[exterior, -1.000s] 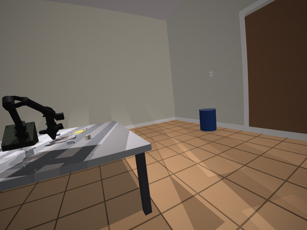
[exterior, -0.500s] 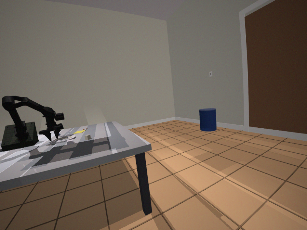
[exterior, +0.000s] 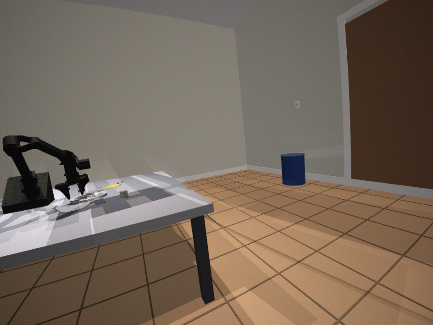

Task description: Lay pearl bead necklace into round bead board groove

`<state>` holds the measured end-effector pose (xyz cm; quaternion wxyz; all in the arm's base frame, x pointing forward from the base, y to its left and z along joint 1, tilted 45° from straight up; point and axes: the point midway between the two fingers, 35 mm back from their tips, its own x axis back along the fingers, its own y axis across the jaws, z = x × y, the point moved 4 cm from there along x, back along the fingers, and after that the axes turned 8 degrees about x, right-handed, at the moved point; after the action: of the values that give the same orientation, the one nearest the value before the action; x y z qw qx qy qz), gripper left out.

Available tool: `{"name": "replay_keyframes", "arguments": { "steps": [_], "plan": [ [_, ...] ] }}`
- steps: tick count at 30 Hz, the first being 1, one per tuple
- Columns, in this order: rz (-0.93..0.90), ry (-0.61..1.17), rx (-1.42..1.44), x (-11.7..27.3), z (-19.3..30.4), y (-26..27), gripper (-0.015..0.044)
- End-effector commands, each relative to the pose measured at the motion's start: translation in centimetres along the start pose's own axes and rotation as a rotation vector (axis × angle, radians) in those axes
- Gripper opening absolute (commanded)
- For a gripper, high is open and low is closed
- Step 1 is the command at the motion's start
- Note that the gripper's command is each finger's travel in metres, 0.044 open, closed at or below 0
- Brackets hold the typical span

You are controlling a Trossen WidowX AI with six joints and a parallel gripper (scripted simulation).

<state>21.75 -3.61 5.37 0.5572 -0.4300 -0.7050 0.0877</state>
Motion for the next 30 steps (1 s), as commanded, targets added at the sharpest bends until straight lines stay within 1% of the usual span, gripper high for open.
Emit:
{"name": "replay_keyframes", "arguments": {
  "steps": [1,7,10,19,24,30],
  "plan": [
    [0.000,-0.003,-0.006,0.1,-0.1,0.0,0.0440],
    [0.000,-0.003,-0.006,0.1,-0.1,0.0,0.0440],
    [0.000,-0.003,0.034,0.5,-1.1,0.2,0.0361],
    [-0.001,-0.006,0.284,2.5,-7.7,1.1,0.0125],
    [0.000,-0.007,0.402,3.4,-10.7,1.2,0.0120],
    [0.000,-0.007,0.406,3.4,-10.8,1.2,0.0120]
  ]
}}
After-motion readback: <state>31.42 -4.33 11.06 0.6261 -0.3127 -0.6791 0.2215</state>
